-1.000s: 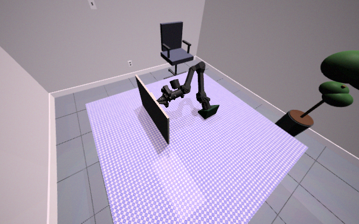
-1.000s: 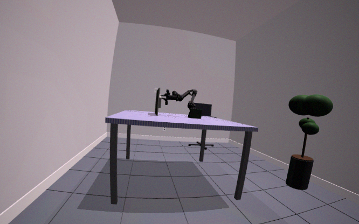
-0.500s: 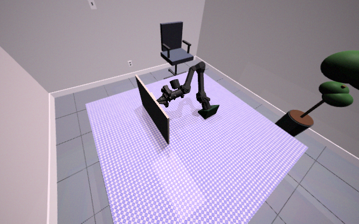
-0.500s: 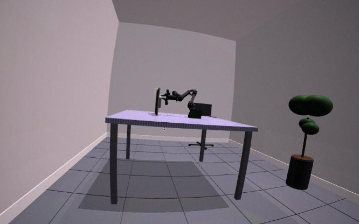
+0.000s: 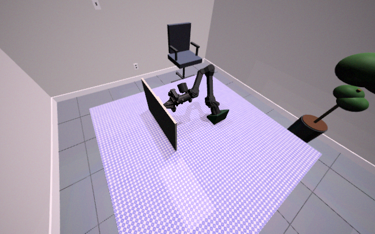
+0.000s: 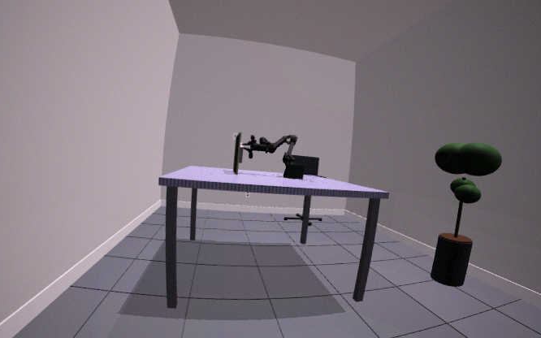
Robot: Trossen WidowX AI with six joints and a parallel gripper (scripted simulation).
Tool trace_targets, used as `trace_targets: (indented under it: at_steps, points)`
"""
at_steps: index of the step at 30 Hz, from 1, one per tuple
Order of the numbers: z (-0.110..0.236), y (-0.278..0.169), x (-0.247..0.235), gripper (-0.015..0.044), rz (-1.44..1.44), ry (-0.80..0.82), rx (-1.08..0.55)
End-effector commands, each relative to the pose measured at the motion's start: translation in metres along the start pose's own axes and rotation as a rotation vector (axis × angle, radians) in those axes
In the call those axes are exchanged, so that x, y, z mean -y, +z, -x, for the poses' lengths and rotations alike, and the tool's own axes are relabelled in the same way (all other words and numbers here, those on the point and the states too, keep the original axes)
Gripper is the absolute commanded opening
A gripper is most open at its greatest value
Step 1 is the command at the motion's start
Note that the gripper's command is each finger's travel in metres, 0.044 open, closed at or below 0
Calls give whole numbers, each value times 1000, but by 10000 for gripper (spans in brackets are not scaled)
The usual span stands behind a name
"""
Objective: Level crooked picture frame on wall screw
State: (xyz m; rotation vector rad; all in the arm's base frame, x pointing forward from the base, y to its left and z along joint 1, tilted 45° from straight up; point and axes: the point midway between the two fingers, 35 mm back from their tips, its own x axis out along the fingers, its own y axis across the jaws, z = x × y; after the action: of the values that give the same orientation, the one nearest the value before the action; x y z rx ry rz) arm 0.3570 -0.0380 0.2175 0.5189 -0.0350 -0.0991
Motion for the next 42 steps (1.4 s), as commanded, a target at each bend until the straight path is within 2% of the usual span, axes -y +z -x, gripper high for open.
trace_targets:
  at_steps: [1,34,42]
  points:
    - [0,1,0,0,-3,7,3]
    - [0,1,4,0,-5,4,3]
    - [0,1,4,0,-83,4,3]
